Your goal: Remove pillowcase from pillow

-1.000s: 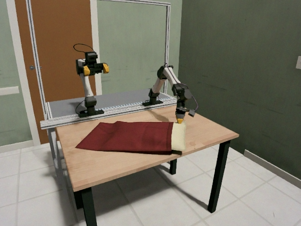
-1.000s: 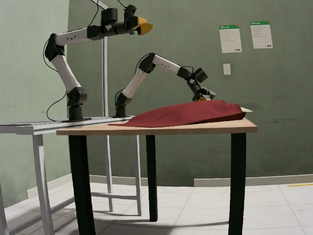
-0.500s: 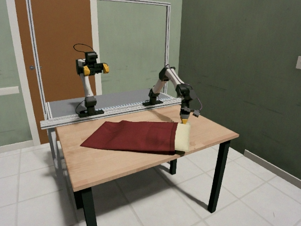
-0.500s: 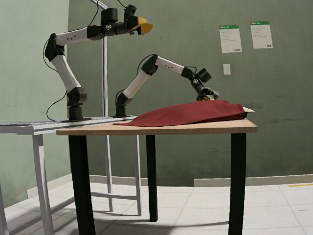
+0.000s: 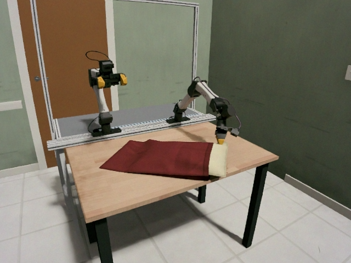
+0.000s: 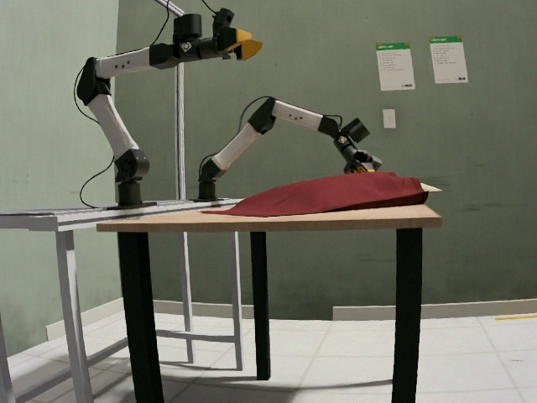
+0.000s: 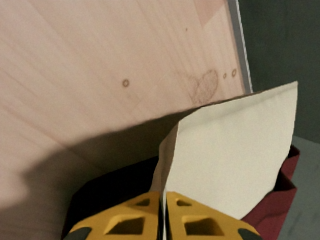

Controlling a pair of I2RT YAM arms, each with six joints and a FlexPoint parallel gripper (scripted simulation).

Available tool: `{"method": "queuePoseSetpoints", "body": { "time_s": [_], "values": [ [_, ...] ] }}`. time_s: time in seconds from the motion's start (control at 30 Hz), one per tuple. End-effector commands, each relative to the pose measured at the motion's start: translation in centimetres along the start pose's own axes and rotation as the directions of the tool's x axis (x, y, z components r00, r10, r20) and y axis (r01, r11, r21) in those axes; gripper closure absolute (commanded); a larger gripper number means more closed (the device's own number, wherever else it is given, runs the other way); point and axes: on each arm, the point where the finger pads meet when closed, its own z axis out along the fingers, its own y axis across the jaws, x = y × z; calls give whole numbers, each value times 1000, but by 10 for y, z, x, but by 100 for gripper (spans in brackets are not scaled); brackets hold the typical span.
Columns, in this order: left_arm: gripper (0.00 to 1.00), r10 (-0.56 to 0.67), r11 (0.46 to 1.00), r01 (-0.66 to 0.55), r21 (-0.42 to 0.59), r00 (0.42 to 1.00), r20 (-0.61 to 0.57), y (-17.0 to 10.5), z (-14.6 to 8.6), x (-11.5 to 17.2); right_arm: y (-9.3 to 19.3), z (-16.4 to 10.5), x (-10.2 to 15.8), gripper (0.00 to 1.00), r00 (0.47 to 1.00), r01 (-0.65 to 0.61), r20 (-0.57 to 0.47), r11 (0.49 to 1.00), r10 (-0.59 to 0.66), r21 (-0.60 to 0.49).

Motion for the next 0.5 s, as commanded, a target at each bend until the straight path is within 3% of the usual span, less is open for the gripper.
{"method": "queuePoseSetpoints", "body": {
  "time_s": [0.0, 0.33, 0.47],
  "values": [
    [100, -6, 1000, 6, -16, 1000, -8, 7, 4, -14, 0, -3, -8, 0, 1000, 7, 8, 1000, -7, -6],
    [100, -8, 1000, 8, -17, 1000, 0, 6, 5, -34, 0, -3, -8, 0, 1000, 7, 8, 1000, -7, -6],
    [100, 8, 1000, -8, -15, 1000, -9, 1, 10, -24, 0, -3, -8, 0, 1000, 7, 8, 1000, -7, -6]
  ]
}}
